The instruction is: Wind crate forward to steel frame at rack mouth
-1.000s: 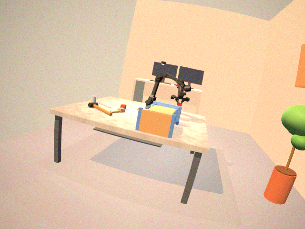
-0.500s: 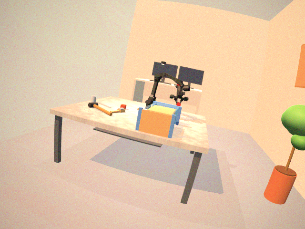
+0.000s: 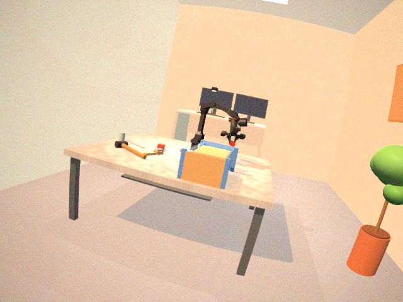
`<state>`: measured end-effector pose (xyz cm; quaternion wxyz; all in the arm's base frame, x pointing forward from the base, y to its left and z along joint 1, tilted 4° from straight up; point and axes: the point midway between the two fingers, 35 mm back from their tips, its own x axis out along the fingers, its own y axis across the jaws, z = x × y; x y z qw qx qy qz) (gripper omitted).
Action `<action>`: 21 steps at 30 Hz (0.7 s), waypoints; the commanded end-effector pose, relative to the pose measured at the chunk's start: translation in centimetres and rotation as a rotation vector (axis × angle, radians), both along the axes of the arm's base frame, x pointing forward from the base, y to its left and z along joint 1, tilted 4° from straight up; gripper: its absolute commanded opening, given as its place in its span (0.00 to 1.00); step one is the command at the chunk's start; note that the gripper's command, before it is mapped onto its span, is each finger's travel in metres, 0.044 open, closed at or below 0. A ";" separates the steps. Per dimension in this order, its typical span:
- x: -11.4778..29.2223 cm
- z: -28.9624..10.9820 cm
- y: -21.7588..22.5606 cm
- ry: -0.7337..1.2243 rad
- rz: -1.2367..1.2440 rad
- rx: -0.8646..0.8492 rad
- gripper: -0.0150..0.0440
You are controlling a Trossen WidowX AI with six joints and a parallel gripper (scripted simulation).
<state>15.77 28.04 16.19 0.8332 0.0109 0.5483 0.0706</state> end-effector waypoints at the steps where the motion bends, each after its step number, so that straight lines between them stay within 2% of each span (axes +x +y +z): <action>1: -0.9 -0.6 -0.9 0.019 0.002 -0.024 0.25; 21: -2.3 -0.8 -3.7 0.020 0.002 -0.026 0.25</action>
